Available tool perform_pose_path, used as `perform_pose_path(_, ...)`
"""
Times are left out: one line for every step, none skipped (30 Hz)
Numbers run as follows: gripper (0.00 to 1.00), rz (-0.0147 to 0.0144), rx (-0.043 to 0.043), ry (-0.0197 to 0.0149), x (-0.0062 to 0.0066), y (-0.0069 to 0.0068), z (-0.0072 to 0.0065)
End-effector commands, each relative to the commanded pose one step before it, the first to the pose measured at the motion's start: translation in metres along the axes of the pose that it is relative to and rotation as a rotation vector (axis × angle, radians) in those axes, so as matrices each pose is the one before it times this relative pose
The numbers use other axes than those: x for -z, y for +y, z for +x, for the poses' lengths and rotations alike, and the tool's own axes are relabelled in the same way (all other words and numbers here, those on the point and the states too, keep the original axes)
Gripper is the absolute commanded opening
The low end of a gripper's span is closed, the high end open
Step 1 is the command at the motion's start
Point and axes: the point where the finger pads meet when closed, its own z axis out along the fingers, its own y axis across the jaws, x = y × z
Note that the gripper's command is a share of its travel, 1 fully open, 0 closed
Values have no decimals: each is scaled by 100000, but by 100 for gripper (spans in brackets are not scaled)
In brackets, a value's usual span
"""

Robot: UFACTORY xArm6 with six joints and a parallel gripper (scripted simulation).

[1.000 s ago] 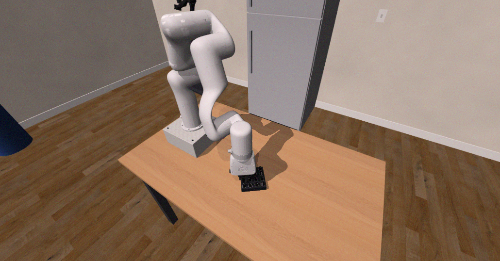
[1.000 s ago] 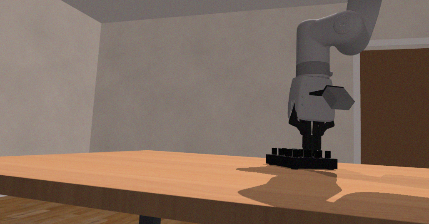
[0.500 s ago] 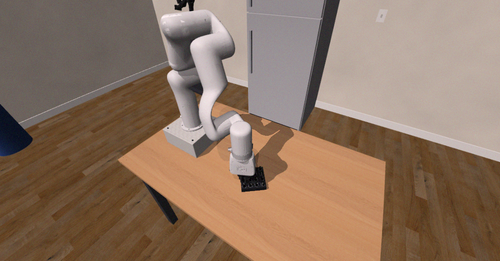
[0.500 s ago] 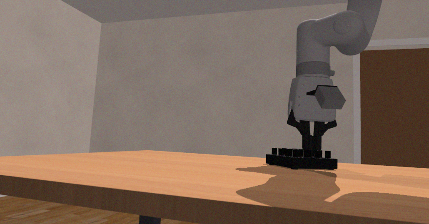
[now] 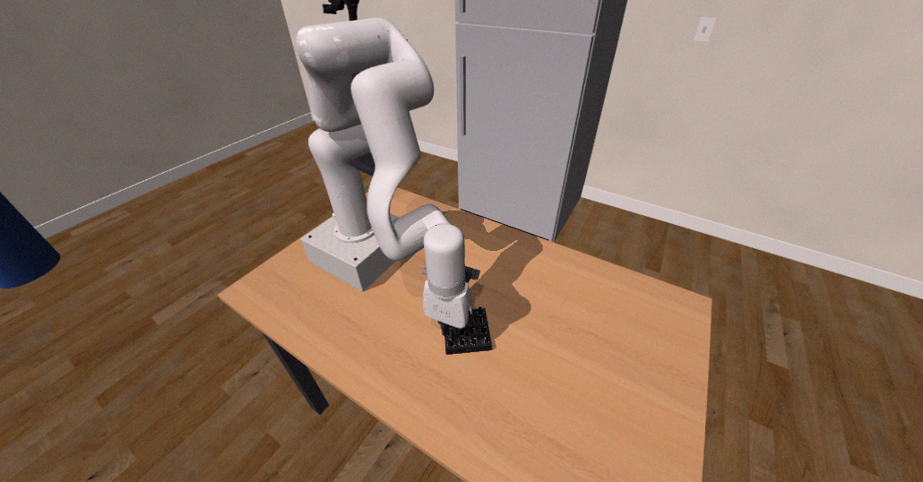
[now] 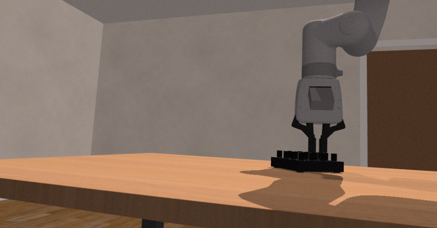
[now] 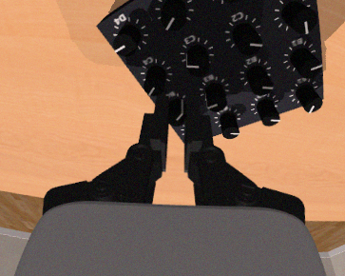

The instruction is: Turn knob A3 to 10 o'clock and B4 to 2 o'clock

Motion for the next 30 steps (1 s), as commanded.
perform_pose_path(8, 31, -9663, -969, 111, 139, -48)
perform_pose_path(8, 0, -2645, 0, 0, 0, 0)
perform_pose_path(8, 0, -2662, 0, 0, 0, 0)
perform_pose_path(8, 0, -2677, 0, 0, 0, 0)
perform_pose_path(8, 0, -2688, 0, 0, 0, 0)
perform_pose_path(8, 0, -2697, 0, 0, 0, 0)
perform_pose_path(8, 0, -2702, 0, 0, 0, 0)
perform_pose_path(8, 0, -2703, 0, 0, 0, 0)
perform_pose_path(8, 0, -2702, 0, 0, 0, 0)
perform_pose_path(8, 0, -2697, 0, 0, 0, 0)
perform_pose_path(8, 0, -2688, 0, 0, 0, 0)
perform_pose_path(8, 0, -2677, 0, 0, 0, 0)
perform_pose_path(8, 0, 0, 0, 0, 0, 0)
perform_pose_path(8, 0, 0, 0, 0, 0, 0)
perform_pose_path(8, 0, -2662, 0, 0, 0, 0)
perform_pose_path(8, 0, -2645, 0, 0, 0, 0)
perform_pose_path(8, 0, -2624, 0, 0, 0, 0)
perform_pose_path(8, 0, -2600, 0, 0, 0, 0)
perform_pose_path(8, 0, -2572, 0, 0, 0, 0)
perform_pose_path(8, 0, -2542, 0, 0, 0, 0)
perform_pose_path(8, 0, -2509, 0, 0, 0, 0)
perform_pose_path(8, 0, -2473, 0, 0, 0, 0)
perform_pose_path(8, 0, -2434, 0, 0, 0, 0)
perform_pose_path(8, 0, -2392, 0, 0, 0, 0)
perform_pose_path(8, 0, -2348, 0, 0, 0, 0)
perform_pose_path(8, 0, -2301, 0, 0, 0, 0)
perform_pose_path(8, 0, -2251, 0, 0, 0, 0)
perform_pose_path(8, 0, -2199, 0, 0, 0, 0)
perform_pose_path(8, 0, -2145, 0, 0, 0, 0)
perform_pose_path(8, 0, 0, 0, 0, 0, 0)
